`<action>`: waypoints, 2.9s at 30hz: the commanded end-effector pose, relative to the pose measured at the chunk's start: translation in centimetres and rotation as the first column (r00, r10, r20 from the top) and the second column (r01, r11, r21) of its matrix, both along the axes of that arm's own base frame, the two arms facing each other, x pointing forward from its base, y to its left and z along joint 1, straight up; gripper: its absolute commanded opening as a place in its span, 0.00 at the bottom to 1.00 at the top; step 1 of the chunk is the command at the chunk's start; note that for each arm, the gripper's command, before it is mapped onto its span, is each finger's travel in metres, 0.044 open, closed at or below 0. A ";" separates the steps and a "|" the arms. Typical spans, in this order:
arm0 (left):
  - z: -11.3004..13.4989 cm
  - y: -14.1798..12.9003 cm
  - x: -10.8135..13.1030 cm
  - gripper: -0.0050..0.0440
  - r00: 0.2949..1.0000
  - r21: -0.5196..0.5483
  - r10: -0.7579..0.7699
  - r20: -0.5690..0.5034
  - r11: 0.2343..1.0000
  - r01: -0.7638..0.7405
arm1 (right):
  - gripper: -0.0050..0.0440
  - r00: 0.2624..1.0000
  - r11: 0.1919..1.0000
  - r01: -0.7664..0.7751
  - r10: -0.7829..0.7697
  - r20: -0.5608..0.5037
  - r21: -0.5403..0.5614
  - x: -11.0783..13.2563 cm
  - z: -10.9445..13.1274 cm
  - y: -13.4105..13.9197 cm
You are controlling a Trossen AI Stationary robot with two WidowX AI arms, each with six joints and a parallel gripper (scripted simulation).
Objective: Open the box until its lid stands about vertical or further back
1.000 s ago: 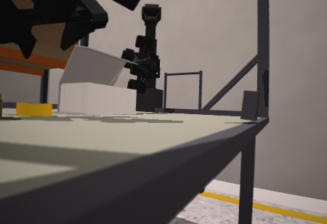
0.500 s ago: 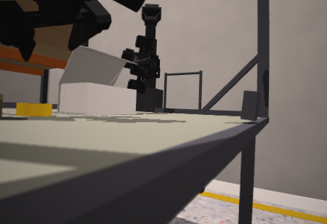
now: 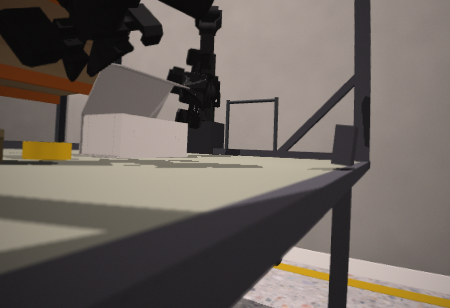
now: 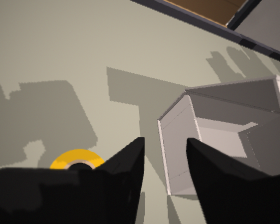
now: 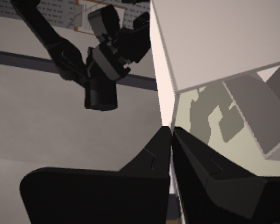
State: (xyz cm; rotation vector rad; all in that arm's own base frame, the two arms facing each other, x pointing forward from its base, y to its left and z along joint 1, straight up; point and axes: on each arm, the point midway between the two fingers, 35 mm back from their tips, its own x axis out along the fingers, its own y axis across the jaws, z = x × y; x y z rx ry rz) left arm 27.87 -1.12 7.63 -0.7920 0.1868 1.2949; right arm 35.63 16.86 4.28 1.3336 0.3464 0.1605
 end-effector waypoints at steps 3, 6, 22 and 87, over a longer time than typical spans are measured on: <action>0.4 -0.1 1.1 0.22 1.000 -0.006 -0.001 0.016 1.000 0.001 | 0.12 1.000 1.000 -0.001 0.001 0.016 0.011 0.1 0.6 0.1; 0.5 -0.1 1.5 0.22 1.000 -0.006 -0.001 0.017 1.000 0.001 | 0.12 1.000 1.000 -0.001 0.001 0.016 0.011 0.1 0.6 0.1; 0.5 0.0 3.3 0.22 1.000 -0.006 -0.001 0.018 1.000 0.001 | 0.12 1.000 1.000 -0.001 0.001 0.016 0.011 0.1 0.6 0.1; -2.7 0.7 6.8 0.22 1.000 0.005 -0.002 0.003 1.000 0.002 | 0.12 1.000 1.000 -0.001 0.001 0.016 0.011 0.1 0.6 0.1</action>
